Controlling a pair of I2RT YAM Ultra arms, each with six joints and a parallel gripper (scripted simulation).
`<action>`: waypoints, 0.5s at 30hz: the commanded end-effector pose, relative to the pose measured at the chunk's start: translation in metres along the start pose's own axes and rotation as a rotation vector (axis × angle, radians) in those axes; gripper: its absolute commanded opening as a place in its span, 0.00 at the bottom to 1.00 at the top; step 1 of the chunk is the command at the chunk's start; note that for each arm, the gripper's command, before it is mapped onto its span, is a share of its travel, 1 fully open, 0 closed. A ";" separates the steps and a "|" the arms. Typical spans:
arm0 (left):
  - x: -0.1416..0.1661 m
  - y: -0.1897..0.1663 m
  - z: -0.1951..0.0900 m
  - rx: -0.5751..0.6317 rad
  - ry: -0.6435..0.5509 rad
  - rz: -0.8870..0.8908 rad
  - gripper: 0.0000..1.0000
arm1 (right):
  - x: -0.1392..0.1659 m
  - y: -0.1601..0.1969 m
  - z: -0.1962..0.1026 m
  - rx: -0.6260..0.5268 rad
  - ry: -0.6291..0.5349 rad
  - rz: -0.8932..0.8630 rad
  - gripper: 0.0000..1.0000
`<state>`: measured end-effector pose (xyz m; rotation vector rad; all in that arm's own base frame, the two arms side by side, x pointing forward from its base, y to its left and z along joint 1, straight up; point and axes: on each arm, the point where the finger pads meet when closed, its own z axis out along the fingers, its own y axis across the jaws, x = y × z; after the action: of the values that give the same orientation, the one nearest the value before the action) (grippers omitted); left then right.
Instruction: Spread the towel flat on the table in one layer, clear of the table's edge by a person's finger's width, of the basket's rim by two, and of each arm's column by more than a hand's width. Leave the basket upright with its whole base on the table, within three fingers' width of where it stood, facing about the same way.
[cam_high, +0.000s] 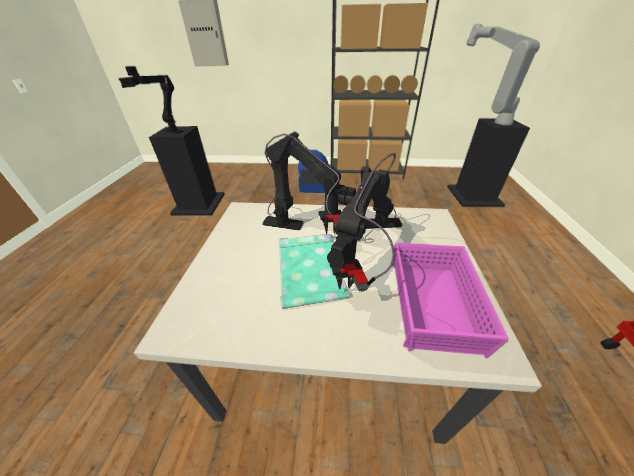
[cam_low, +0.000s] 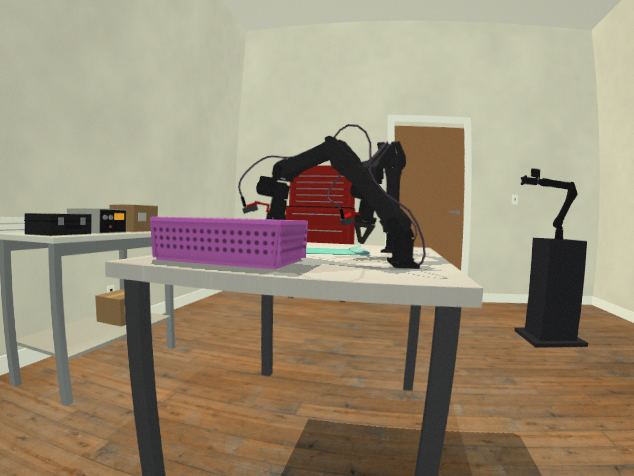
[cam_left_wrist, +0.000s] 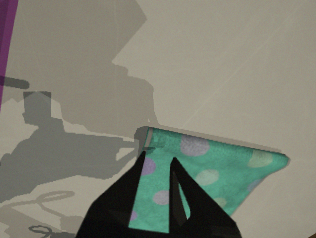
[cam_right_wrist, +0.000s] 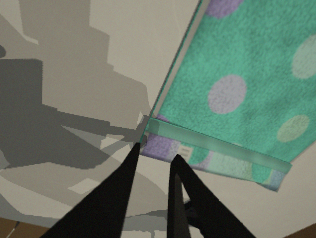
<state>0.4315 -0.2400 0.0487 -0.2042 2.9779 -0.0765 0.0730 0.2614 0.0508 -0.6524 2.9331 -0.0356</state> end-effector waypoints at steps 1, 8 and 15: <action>-0.006 0.001 -0.021 0.001 -0.019 -0.021 0.34 | -0.012 0.007 -0.011 -0.029 -0.042 0.017 0.34; -0.006 0.001 -0.021 0.002 -0.020 -0.019 0.34 | -0.012 0.007 -0.011 -0.029 -0.042 0.017 0.34; 0.004 0.002 -0.004 -0.004 -0.013 -0.010 0.34 | 0.001 -0.006 0.016 0.017 -0.008 -0.001 0.34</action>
<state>0.4199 -0.2333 0.0374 -0.2211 3.0190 -0.0363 0.0738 0.2578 0.0430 -0.6468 2.9338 -0.0412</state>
